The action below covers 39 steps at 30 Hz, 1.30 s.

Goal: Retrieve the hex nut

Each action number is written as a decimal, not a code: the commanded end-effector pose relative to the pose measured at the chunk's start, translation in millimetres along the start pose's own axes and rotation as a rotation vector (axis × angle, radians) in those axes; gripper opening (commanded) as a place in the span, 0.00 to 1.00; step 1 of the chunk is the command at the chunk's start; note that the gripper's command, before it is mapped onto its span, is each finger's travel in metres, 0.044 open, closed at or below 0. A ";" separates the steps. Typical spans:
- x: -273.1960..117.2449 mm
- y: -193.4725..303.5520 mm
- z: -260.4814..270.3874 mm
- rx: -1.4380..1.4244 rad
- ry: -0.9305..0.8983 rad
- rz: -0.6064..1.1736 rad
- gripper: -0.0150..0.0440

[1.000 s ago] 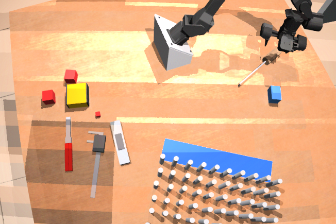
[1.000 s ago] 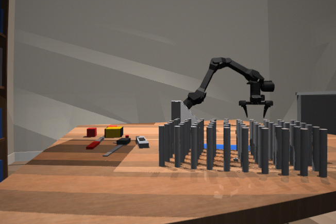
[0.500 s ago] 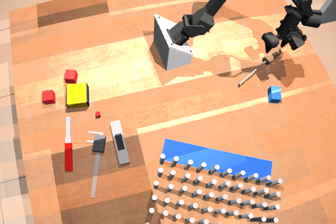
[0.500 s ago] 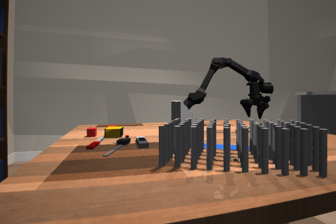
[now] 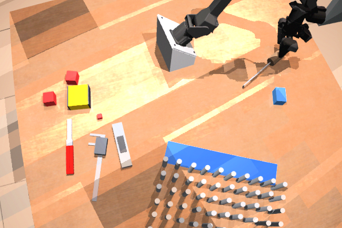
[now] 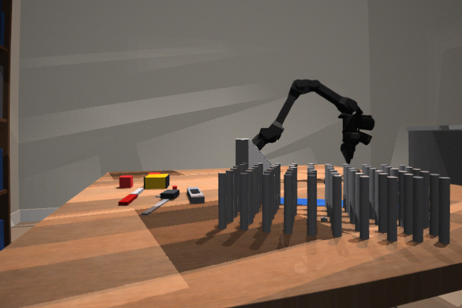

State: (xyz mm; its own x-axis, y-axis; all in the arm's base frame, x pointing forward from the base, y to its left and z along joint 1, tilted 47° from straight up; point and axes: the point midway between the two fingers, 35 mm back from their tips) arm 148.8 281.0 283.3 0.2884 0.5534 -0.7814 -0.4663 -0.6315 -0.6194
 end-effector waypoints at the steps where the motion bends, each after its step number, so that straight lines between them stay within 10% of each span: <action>1: -14.6 -10.1 3.6 -0.889 0.125 0.026 1.00; 21: -14.6 -10.2 3.7 -0.896 0.126 0.027 1.00; 27: -14.6 -10.2 3.7 -0.896 0.126 0.027 0.73; 39: -13.6 -10.4 4.0 -0.896 0.126 0.027 0.73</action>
Point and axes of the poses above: the point midway between the two fingers, 35 mm back from their tips, its own x axis out along the fingers, its own z axis across the jaws, y = z × x, and after that the axes turned 10 degrees about -x, right-handed
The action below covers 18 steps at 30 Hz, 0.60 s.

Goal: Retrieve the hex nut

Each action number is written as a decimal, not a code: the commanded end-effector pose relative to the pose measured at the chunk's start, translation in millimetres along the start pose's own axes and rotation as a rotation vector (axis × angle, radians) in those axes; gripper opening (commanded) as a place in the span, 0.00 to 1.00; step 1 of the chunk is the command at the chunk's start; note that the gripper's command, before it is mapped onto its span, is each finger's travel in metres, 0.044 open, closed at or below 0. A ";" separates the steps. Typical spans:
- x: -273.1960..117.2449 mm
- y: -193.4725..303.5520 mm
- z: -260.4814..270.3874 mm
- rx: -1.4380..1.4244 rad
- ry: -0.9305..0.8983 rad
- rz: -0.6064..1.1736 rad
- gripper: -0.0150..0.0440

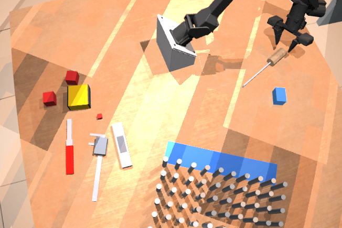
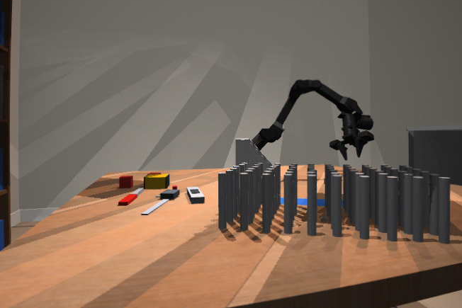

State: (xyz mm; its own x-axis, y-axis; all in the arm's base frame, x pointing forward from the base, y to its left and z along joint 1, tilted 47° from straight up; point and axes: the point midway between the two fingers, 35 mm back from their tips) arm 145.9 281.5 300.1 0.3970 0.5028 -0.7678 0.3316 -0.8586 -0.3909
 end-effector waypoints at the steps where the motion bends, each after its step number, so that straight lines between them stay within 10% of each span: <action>1: 1.3 -1.2 -0.6 -0.006 0.004 0.001 0.73; 18: 26.3 -11.9 3.9 -0.004 0.003 0.000 0.73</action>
Point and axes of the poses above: the point midway between the two fingers, 35 mm back from their tips, its own x axis out along the fingers, its own z axis across the jaws, y = z × x, and after that the axes turned 10 degrees about -x, right-handed
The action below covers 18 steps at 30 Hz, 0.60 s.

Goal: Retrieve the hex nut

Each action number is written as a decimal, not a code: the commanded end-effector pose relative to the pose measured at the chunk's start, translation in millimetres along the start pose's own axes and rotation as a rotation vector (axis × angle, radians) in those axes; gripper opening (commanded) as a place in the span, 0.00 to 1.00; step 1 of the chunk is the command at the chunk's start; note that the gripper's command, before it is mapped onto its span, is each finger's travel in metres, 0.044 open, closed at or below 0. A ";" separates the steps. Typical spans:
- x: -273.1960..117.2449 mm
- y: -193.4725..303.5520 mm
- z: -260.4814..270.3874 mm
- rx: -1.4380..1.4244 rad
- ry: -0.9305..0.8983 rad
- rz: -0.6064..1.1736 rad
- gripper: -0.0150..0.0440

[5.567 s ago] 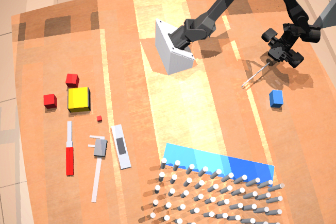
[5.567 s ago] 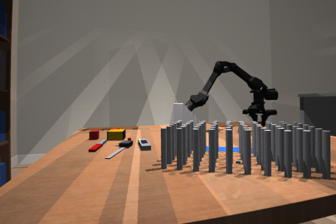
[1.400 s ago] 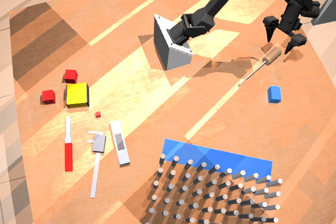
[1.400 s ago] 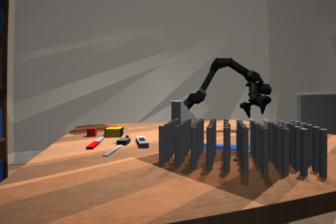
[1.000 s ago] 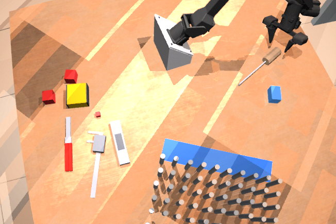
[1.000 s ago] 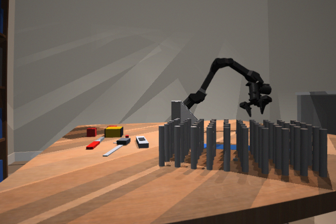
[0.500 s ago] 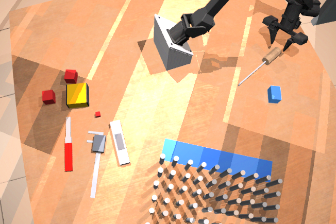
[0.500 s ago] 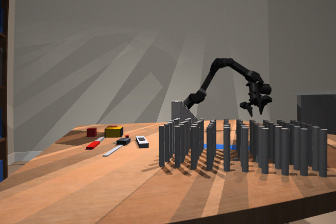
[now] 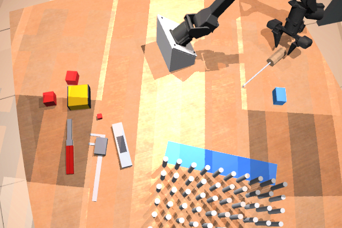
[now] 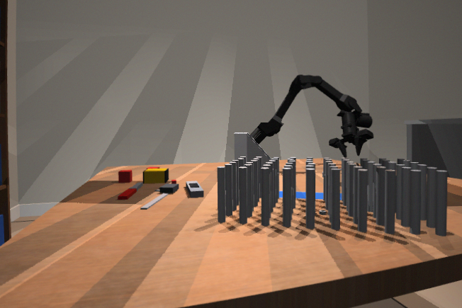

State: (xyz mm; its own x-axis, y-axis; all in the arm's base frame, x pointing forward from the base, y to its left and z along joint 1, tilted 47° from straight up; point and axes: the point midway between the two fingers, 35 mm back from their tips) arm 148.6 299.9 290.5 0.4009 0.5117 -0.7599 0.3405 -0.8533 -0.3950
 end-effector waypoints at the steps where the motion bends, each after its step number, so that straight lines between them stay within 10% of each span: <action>1: 10.0 -1.2 3.6 0.002 -0.005 0.010 0.73; 18: 35.5 -10.7 10.4 0.002 -0.006 0.009 0.73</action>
Point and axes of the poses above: the point midway between the two fingers, 35 mm back from their tips, its own x axis out along the fingers, its own z axis across the jaws, y = z × x, and after that the axes turned 10 degrees about -x, right-handed
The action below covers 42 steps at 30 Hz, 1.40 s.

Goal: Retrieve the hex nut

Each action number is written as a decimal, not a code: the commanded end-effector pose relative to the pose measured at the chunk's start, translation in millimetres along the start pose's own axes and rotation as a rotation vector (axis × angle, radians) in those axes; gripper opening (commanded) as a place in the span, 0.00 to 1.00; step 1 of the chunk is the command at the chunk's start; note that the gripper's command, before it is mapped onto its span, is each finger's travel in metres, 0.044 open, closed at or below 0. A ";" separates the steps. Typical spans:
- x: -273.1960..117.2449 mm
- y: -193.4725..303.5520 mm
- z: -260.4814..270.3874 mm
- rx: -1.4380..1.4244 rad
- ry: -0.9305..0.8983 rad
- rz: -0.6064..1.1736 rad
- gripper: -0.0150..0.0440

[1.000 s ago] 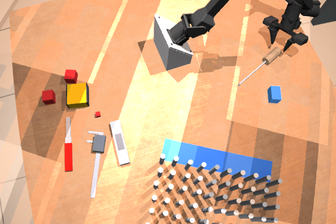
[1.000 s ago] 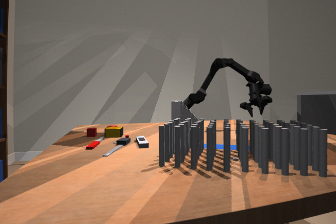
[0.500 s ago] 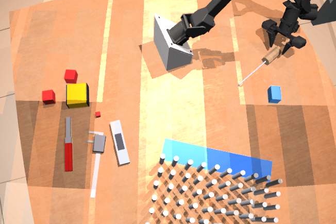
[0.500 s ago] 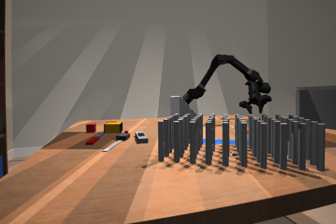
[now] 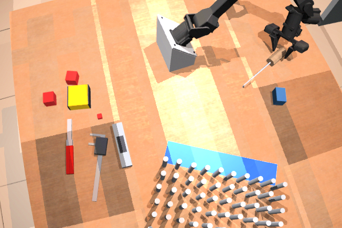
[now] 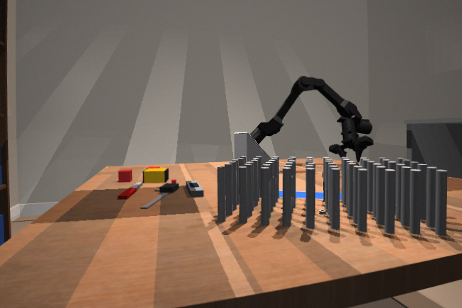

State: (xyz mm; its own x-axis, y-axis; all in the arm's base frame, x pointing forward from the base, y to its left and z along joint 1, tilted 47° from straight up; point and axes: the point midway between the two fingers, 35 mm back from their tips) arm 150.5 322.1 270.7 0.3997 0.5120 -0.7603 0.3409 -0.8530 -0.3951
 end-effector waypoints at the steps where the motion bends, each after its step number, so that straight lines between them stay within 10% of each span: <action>1: 9.8 -0.8 4.4 0.002 -0.005 0.010 0.73; 22: 16.8 -3.3 6.5 0.002 -0.005 0.010 0.47; 27: -12.2 5.3 -8.0 0.000 -0.005 0.010 0.25; 42: -119.8 47.6 -30.8 -0.007 -0.002 0.010 0.25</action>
State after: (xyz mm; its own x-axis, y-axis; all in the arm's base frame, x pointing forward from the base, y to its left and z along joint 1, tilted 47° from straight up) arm 150.4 247.6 338.1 0.3927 0.4929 -0.7764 0.3363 -0.8627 -0.3775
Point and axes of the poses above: the point midway between the two fingers, 35 mm back from their tips, its own x axis out along the fingers, its own z axis across the jaws, y = z × x, and after that the axes turned 10 degrees about -x, right-handed
